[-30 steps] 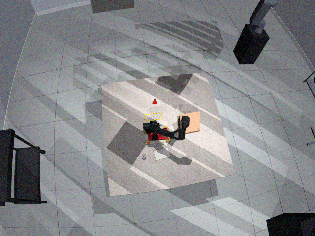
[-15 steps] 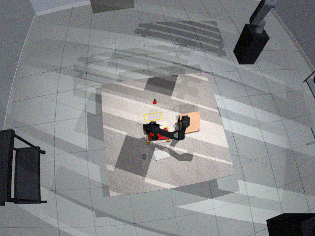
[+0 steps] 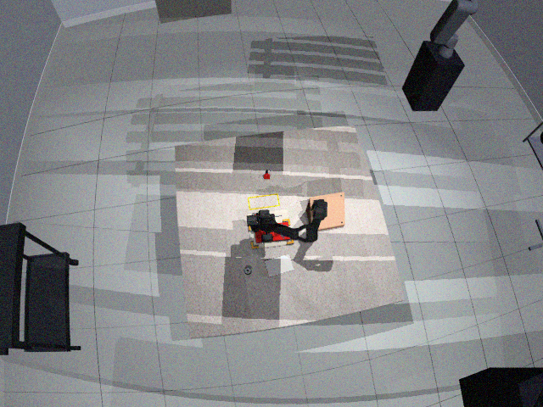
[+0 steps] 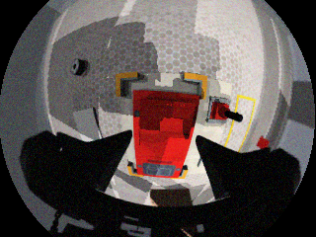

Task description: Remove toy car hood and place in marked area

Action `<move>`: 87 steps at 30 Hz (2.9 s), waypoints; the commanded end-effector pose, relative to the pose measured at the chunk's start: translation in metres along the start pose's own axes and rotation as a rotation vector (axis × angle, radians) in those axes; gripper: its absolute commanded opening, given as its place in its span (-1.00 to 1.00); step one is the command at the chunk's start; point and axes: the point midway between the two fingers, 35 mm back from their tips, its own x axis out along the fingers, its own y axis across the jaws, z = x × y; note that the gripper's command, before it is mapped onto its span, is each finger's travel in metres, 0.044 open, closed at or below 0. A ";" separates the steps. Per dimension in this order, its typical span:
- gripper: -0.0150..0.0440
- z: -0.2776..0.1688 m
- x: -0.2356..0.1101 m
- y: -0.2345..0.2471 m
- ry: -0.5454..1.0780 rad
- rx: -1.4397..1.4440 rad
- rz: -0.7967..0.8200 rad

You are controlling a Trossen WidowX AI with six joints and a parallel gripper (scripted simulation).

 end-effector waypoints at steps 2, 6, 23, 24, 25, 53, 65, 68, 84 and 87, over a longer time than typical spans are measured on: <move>1.00 -0.001 0.003 -0.001 0.005 0.008 0.006; 1.00 -0.001 0.005 -0.001 0.005 0.008 0.006; 1.00 -0.001 0.013 -0.001 0.005 0.008 0.007; 1.00 -0.001 0.014 -0.001 0.005 0.008 0.007; 1.00 -0.001 0.014 -0.001 0.005 0.008 0.007; 0.24 0.000 0.017 0.000 0.000 0.000 0.001; -0.49 0.000 0.010 0.000 0.000 0.000 0.000; -0.49 0.000 0.008 0.000 0.000 0.000 0.000; -0.49 0.000 -0.003 0.000 0.000 0.000 0.000; -0.49 0.000 -0.005 0.000 0.000 0.001 0.000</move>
